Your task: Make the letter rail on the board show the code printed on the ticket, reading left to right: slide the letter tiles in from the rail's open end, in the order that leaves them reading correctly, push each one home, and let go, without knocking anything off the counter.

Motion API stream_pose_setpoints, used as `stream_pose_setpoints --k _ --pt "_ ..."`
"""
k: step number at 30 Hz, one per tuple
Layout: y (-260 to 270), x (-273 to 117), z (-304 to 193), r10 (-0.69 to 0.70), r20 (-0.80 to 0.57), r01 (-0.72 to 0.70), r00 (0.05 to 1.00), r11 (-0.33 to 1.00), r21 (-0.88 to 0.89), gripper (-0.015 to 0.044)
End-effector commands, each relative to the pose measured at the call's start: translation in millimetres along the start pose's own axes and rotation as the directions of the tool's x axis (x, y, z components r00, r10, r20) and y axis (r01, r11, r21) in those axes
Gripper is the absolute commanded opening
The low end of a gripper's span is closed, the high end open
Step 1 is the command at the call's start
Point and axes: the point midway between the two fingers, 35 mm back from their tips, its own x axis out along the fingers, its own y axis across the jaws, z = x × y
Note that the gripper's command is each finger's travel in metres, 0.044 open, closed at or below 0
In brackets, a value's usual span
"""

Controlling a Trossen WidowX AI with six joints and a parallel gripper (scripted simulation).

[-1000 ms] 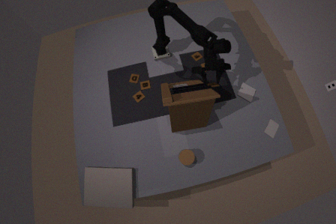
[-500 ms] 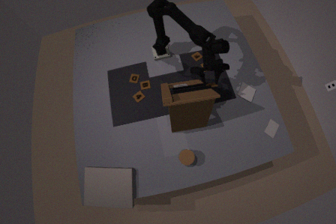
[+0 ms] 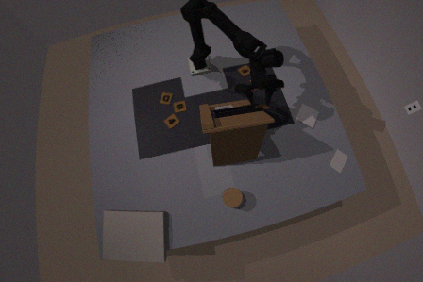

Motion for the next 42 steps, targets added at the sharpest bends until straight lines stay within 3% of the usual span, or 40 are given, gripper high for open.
stream_pose_setpoints --k 1,42 --pt "-2.3 0.0 -1.6 0.003 -0.003 -0.003 1.0 1.0 -0.005 0.0" --pt "-20.6 0.1 -0.3 0.003 -0.003 -0.003 1.0 1.0 -0.006 0.0"
